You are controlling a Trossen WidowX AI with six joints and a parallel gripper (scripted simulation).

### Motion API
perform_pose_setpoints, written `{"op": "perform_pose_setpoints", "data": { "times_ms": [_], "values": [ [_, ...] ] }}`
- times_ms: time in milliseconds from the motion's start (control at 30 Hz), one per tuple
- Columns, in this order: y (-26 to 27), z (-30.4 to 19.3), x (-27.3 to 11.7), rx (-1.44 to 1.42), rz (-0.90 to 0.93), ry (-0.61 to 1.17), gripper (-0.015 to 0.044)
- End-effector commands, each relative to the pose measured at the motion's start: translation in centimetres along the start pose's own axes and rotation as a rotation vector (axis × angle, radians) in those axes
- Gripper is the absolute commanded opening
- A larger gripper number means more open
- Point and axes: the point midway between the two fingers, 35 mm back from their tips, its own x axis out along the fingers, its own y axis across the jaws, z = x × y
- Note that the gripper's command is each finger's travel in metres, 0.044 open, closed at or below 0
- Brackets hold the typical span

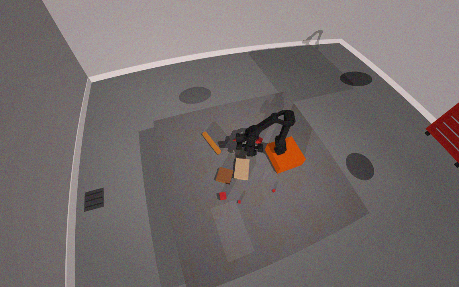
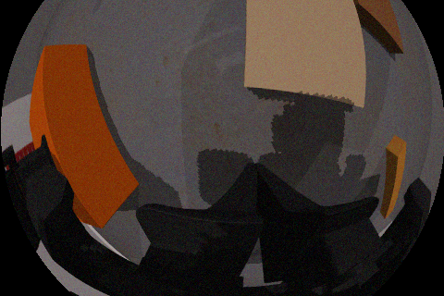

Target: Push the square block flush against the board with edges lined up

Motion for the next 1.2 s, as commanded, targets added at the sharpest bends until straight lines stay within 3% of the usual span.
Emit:
{"op": "perform_pose_setpoints", "data": {
  "times_ms": [0,433,633,1167],
  "values": [
    [-0.4,0.0,-2.7,-0.003,-0.026,-0.005,0.0],
    [-3.7,2.4,-2.5,0.006,-0.029,-0.007,0.0],
    [-3.8,2.4,2.8,0.006,-0.028,-0.007,0.0],
    [-3.9,3.0,2.8,0.006,-0.028,-0.007,0.0]
  ]
}}
